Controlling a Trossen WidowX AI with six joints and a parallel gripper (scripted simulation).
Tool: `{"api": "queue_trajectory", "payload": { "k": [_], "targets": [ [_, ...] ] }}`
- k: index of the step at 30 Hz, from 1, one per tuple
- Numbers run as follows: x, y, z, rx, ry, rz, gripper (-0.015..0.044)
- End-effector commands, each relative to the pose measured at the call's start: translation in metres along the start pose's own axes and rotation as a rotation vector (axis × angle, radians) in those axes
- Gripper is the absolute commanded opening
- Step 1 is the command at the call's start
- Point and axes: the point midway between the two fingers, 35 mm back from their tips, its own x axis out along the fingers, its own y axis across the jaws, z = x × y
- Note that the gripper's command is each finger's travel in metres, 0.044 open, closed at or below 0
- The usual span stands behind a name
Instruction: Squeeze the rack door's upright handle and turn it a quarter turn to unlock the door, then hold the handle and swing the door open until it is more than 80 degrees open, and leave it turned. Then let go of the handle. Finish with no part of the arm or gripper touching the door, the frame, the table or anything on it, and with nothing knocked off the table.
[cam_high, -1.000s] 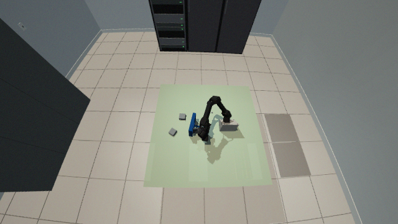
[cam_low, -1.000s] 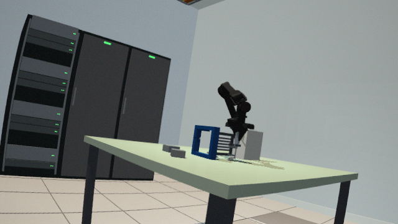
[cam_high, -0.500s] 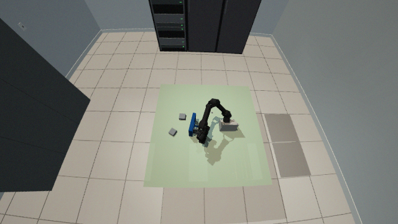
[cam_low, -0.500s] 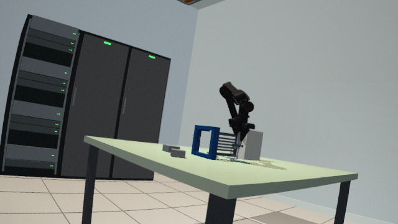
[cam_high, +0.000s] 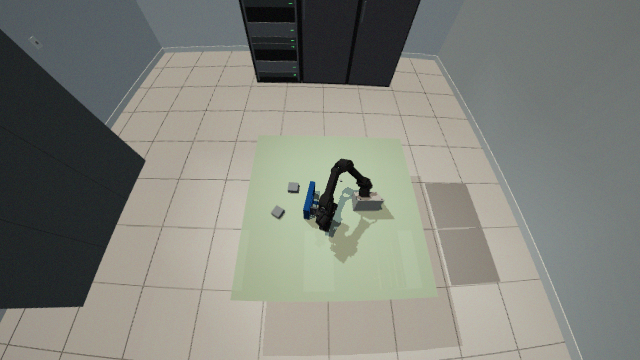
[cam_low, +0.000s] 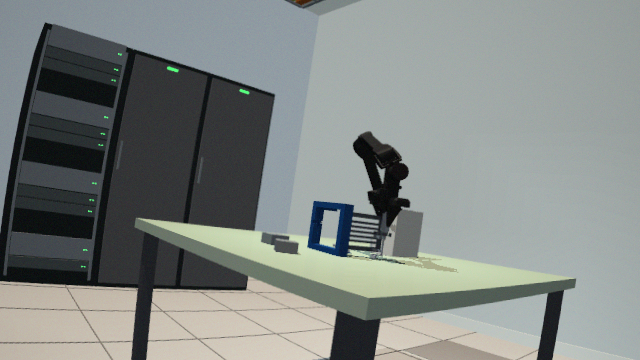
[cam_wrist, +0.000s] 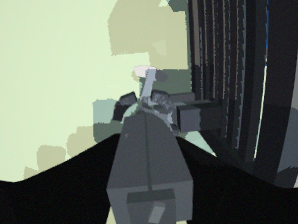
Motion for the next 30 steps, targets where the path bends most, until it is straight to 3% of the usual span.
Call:
{"api": "queue_trajectory", "payload": {
  "k": [1,7,30],
  "targets": [
    [0.000,0.000,0.000,0.009,0.002,-0.001,0.0156],
    [0.000,0.000,0.000,0.009,0.002,-0.001,0.0297],
    [-0.036,0.003,0.001,0.009,0.004,0.001,0.0297]
  ]
}}
